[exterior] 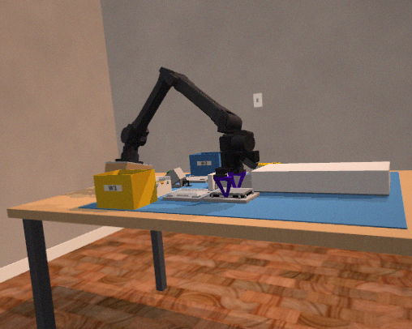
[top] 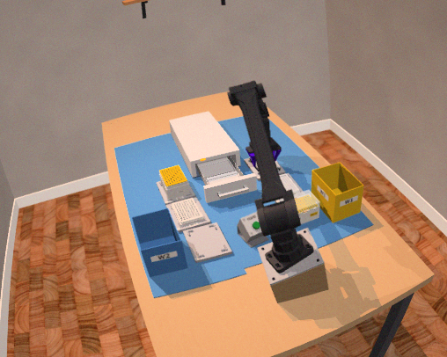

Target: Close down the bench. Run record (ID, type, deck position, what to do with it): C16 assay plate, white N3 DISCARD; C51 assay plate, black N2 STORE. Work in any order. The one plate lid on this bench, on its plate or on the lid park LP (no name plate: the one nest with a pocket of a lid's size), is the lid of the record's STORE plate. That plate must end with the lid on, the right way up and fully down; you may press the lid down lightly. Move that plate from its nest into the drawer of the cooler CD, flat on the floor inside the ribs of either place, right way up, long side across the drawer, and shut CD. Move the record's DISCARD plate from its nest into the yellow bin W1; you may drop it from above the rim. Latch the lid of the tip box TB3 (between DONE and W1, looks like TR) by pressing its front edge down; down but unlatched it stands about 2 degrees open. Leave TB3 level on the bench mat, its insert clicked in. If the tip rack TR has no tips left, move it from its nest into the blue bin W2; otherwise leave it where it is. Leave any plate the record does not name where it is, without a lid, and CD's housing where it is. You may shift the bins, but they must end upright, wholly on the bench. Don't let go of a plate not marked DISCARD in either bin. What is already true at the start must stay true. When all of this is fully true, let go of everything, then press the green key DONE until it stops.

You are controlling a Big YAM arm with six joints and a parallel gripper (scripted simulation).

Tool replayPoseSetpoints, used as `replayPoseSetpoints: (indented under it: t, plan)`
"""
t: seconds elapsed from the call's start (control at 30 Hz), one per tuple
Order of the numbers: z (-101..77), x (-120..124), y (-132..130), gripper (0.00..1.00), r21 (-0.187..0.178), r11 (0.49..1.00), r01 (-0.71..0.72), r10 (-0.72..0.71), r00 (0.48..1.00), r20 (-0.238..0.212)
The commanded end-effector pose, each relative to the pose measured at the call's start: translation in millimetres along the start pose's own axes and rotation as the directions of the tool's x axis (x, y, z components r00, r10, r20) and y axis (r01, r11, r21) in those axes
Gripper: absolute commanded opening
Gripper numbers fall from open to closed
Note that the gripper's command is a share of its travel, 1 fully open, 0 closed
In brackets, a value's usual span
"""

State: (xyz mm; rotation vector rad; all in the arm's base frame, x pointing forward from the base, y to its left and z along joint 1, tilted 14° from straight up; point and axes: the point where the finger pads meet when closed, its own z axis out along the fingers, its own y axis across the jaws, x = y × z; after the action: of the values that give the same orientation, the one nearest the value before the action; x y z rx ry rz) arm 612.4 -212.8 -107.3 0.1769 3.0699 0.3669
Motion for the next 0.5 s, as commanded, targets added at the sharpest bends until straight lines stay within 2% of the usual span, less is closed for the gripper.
replayPoseSetpoints:
  t: [0.0, 0.47]
  plan:
    - [-46.4, -20.0, -5.5, 0.00, 0.021, 1.000, 0.005, -0.007, 0.998, 0.067]
    - [-48.7, -20.9, -6.8, 0.00, 0.022, 1.000, 0.004, -0.006, 0.998, 0.070]
